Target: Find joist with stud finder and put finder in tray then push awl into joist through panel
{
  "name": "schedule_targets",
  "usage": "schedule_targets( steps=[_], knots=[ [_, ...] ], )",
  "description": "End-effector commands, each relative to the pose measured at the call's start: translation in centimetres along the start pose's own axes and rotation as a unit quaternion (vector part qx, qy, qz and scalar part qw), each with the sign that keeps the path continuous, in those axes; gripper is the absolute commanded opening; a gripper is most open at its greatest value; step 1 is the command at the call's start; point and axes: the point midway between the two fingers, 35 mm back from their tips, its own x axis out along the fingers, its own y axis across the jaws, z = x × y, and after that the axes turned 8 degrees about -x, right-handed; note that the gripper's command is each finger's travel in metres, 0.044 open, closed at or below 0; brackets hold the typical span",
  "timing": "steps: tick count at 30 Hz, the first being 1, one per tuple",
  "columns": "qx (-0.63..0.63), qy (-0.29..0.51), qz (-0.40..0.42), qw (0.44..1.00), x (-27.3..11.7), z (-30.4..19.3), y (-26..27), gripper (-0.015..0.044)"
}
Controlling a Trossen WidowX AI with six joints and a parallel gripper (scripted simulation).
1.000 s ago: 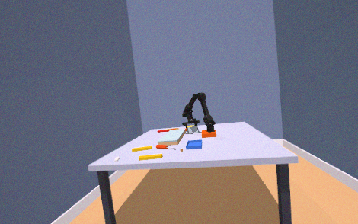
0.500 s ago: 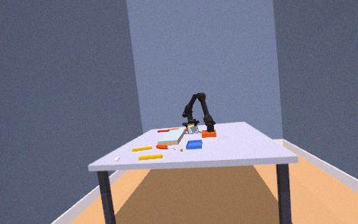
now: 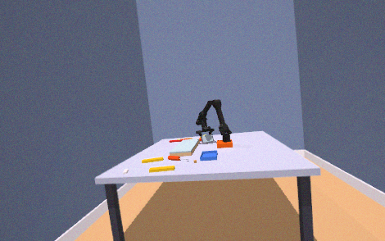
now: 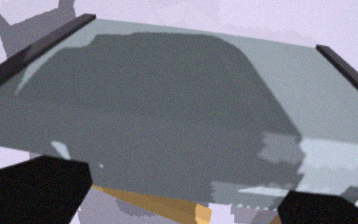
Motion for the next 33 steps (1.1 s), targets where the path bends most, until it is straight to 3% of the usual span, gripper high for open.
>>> schedule_targets(
  steps=[1,18,33],
  knots=[
    [-0.002,0.006,-0.003,1.000,-1.2,-0.1,-0.1,0.0000],
    [-0.001,0.006,-0.003,1.000,-4.5,0.4,-0.1,0.0000],
    [-0.001,0.028,0.002,1.000,-4.3,0.5,-0.1,0.0000]
  ],
)
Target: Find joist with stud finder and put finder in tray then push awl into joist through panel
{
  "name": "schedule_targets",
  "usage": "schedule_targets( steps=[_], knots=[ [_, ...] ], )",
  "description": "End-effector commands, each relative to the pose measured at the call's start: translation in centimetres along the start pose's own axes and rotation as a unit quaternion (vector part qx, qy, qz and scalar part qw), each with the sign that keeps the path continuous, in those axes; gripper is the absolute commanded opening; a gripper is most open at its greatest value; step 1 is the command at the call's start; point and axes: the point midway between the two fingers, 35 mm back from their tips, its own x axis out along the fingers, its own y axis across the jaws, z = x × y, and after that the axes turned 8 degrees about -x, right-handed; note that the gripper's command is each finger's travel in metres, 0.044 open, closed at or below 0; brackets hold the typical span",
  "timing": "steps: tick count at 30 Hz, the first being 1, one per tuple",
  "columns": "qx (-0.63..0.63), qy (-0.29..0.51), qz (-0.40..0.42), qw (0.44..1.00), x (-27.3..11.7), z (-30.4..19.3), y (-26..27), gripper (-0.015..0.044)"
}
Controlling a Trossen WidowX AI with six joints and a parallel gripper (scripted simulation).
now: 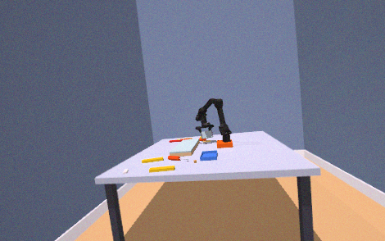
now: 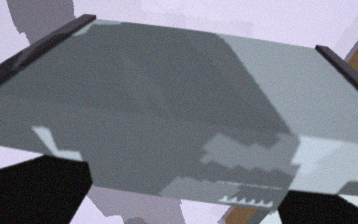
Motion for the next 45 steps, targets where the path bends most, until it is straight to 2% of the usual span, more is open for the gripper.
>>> schedule_targets(
  steps=[1,45],
  knots=[
    [0.001,0.013,0.004,1.000,-0.11,0.04,0.04,0.0000],
    [0.001,0.118,0.021,0.993,0.32,0.64,-0.03,0.0000]
  ],
)
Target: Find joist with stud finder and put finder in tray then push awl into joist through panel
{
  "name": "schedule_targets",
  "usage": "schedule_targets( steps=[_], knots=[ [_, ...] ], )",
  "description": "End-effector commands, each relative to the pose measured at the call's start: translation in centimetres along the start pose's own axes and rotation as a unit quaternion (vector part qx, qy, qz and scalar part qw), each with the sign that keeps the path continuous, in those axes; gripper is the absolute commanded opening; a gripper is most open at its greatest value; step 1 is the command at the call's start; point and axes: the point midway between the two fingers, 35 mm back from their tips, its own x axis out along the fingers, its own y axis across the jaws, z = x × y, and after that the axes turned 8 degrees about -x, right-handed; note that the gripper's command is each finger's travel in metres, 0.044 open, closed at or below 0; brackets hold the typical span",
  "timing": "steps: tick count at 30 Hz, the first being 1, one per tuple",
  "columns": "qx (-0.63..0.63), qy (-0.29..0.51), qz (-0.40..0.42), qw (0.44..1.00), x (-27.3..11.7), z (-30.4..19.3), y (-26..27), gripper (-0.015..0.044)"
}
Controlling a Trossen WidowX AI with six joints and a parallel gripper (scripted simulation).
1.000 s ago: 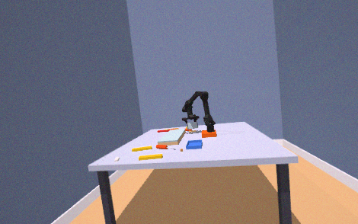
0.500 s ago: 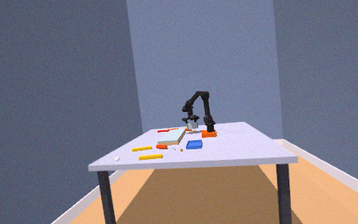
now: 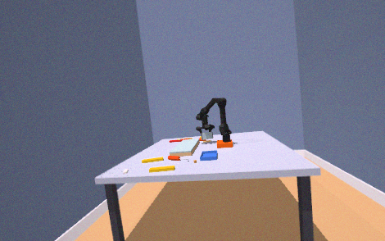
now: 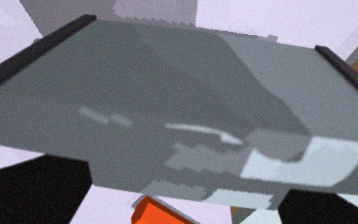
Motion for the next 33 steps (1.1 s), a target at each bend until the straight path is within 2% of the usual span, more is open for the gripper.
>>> schedule_targets(
  steps=[1,33],
  knots=[
    [0.001,0.016,0.003,1.000,-0.17,-0.03,0.02,0.0000],
    [0.001,0.094,0.015,0.995,-0.05,0.40,-0.06,0.0000]
  ],
)
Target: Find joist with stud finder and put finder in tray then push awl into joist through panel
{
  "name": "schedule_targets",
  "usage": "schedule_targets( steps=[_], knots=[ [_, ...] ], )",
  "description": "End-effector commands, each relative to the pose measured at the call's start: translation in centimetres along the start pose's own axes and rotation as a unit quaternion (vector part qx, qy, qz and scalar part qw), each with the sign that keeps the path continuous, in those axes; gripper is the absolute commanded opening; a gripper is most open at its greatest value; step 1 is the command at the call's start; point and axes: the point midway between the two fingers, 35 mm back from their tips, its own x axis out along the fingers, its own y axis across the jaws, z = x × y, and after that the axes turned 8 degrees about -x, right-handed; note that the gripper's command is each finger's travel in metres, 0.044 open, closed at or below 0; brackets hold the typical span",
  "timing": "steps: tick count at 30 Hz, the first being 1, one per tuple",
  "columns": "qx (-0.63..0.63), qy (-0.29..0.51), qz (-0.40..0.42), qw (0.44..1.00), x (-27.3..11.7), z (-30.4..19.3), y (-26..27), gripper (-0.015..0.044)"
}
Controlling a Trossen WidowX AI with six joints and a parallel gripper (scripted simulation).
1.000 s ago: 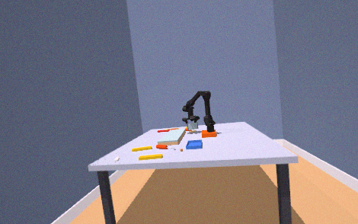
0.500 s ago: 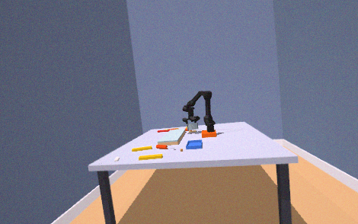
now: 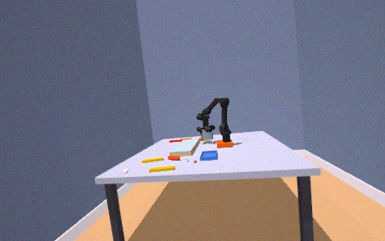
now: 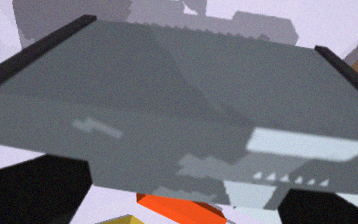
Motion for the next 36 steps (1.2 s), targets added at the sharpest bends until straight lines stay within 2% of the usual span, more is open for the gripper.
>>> schedule_targets(
  steps=[1,36],
  knots=[
    [0.001,0.017,0.003,1.000,-0.17,-0.10,0.01,0.0000],
    [0.002,0.106,0.015,0.994,-0.08,0.39,-0.09,0.0000]
  ],
)
